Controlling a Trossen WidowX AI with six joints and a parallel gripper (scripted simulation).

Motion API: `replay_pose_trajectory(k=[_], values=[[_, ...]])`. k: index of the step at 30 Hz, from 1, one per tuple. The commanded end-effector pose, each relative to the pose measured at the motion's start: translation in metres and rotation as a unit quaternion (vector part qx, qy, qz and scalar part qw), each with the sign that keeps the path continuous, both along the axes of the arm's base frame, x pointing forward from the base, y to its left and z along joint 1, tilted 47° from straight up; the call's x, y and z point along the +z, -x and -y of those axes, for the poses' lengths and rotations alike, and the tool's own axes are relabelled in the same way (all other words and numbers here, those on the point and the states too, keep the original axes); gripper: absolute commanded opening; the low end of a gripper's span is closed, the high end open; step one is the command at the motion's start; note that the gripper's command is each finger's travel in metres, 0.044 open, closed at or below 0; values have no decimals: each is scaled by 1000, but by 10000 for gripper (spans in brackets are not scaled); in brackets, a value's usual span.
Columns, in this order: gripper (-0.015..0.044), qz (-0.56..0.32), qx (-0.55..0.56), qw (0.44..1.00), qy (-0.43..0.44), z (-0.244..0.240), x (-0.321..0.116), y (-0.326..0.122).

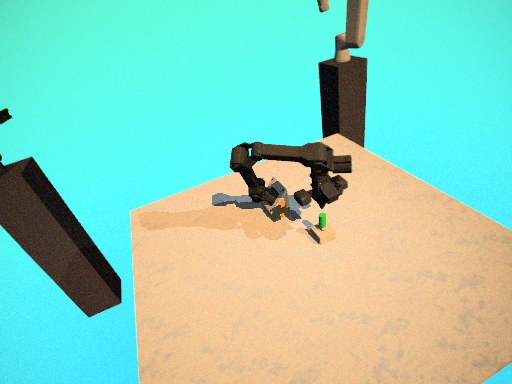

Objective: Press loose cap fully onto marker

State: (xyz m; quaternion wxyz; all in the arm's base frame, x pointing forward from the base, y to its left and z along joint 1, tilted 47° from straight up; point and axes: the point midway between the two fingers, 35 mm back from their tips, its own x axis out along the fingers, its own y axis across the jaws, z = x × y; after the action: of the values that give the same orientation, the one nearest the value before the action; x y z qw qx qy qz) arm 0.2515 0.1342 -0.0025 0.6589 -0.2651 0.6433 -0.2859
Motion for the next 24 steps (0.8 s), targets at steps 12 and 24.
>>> replay_pose_trajectory(k=[12,24], values=[[0,-4,5,1000,1,11,-11,-1],[0,-4,5,1000,1,24,-23,-1]])
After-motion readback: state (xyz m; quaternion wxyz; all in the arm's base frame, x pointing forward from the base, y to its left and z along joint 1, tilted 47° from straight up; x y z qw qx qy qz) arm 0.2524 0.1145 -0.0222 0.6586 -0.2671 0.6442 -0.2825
